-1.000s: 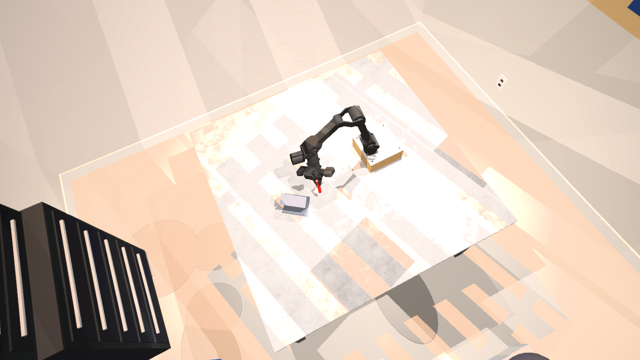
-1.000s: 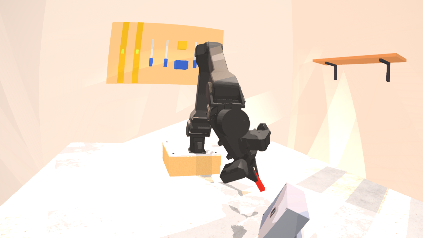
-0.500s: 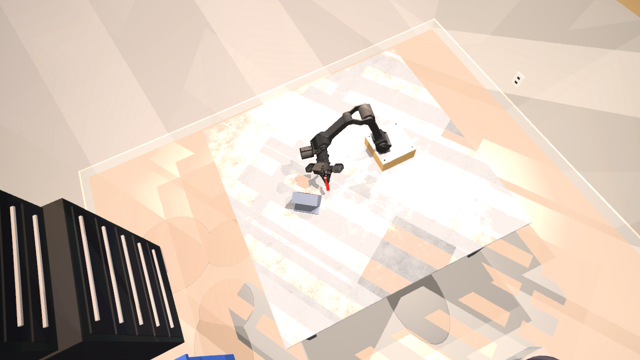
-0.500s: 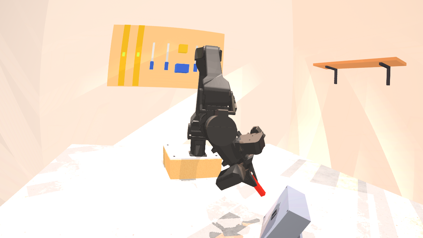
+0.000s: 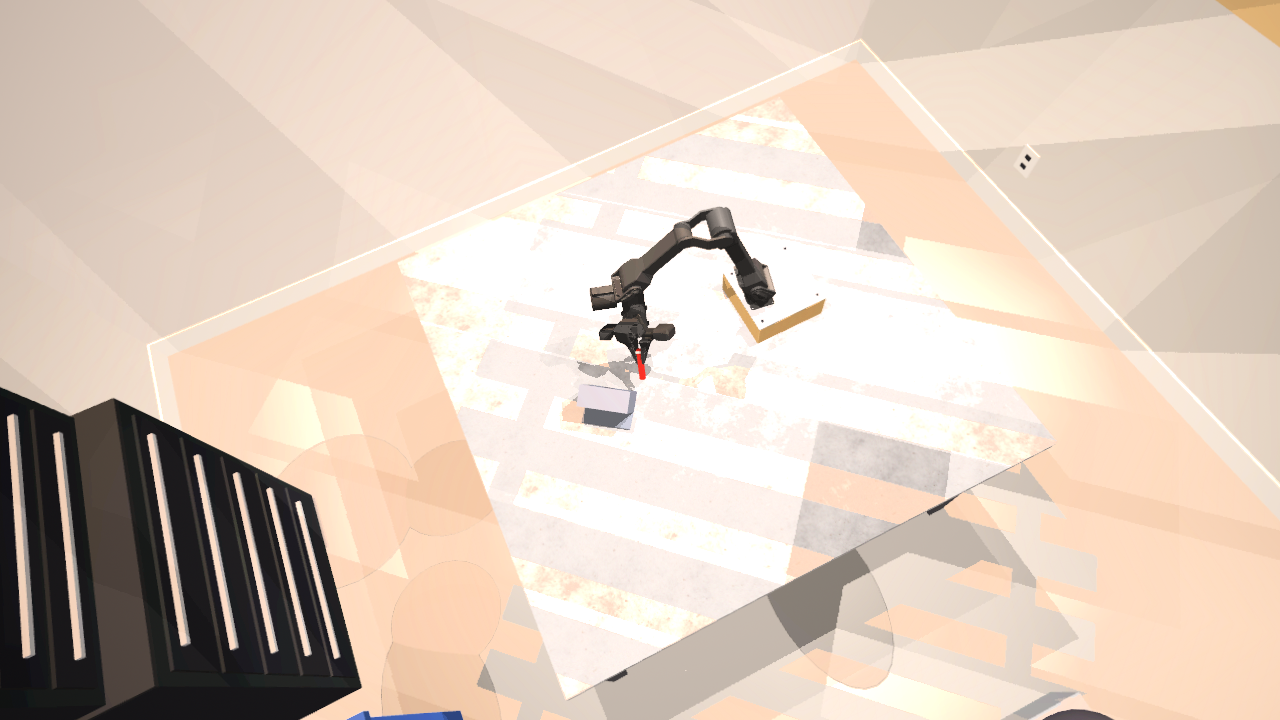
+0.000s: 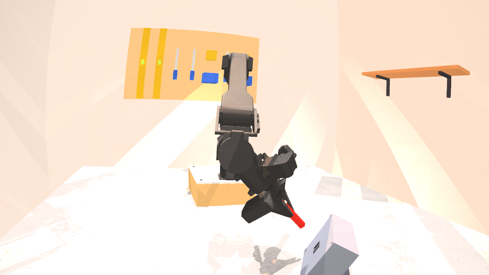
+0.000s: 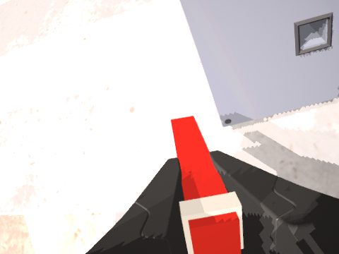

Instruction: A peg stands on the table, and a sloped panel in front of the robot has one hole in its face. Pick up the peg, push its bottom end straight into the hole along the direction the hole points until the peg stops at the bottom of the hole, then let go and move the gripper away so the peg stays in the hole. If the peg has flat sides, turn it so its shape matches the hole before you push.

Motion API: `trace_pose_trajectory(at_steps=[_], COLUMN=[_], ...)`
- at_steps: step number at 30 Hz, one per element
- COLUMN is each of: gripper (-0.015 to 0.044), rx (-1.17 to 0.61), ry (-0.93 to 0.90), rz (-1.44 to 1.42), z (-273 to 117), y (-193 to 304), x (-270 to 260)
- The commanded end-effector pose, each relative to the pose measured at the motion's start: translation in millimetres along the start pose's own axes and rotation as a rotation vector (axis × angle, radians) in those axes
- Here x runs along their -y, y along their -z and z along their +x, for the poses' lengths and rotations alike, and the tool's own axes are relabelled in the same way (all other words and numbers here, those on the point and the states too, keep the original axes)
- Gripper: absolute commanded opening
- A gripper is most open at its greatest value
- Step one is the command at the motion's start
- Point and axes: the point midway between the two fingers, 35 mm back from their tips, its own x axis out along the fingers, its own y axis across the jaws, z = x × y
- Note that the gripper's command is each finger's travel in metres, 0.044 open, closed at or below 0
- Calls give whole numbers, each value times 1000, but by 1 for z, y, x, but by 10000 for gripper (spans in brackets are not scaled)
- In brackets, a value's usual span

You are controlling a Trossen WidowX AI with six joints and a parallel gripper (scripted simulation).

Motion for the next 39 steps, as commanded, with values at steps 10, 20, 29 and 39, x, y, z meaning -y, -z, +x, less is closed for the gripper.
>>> trace_pose_trajectory(at_steps=[10,20,29,39], gripper=[0,0,0,0], rx=[87,154,214,279], ry=[12,30,52,80], rz=[-37,-67,-96,-131], z=[-8,-17,-25,-35], y=[5,9,13,18], x=[15,26,35,45])
